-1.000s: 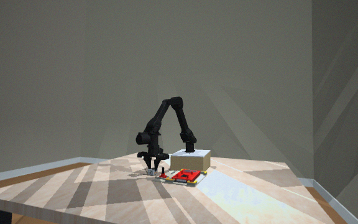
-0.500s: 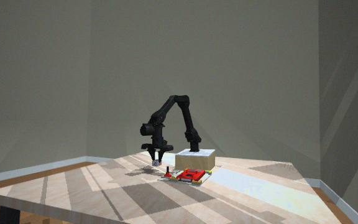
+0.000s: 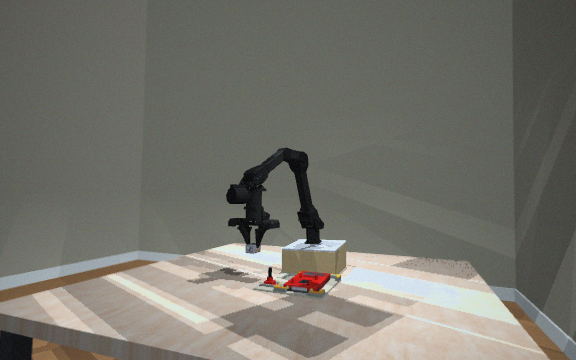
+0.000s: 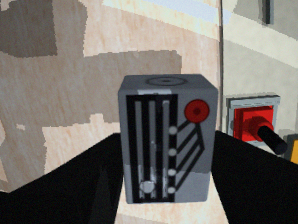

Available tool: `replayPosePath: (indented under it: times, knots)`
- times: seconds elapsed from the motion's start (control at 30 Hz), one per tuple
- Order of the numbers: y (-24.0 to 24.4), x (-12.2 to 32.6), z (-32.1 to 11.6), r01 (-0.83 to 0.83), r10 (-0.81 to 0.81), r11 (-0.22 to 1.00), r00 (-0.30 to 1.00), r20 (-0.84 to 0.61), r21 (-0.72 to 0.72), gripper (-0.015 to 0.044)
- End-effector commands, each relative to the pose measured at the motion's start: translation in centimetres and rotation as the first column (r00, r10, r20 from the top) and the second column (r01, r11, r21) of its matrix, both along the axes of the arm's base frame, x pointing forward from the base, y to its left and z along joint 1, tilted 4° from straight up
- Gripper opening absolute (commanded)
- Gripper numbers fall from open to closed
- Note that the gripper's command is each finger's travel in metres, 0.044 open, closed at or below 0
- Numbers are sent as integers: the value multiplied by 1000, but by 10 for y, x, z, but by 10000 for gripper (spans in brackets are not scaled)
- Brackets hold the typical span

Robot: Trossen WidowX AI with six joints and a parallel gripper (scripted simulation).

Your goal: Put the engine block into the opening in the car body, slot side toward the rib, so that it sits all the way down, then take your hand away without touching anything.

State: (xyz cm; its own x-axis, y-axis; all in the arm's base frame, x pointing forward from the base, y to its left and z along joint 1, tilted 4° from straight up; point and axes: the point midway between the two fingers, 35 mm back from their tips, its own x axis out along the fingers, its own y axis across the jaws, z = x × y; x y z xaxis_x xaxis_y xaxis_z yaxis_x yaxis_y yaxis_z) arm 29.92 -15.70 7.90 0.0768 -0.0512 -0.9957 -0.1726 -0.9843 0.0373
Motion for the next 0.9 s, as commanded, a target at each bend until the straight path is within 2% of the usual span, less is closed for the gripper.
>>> replayPosePath:
  times: [0.0, 0.27, 0.57, 0.87]
  knots:
    - [1, -2, 15, 5, -5, 1000, 1000, 3, -6, 0]
    - [4, -4, 26, -18, 18, 1000, 1000, 2, -7, 0]
    - [19, 7, 18, -316, 316, 948, 949, -18, -26, 0]
    - [36, 17, 10, -591, 590, 806, 807, -43, -39, 0]
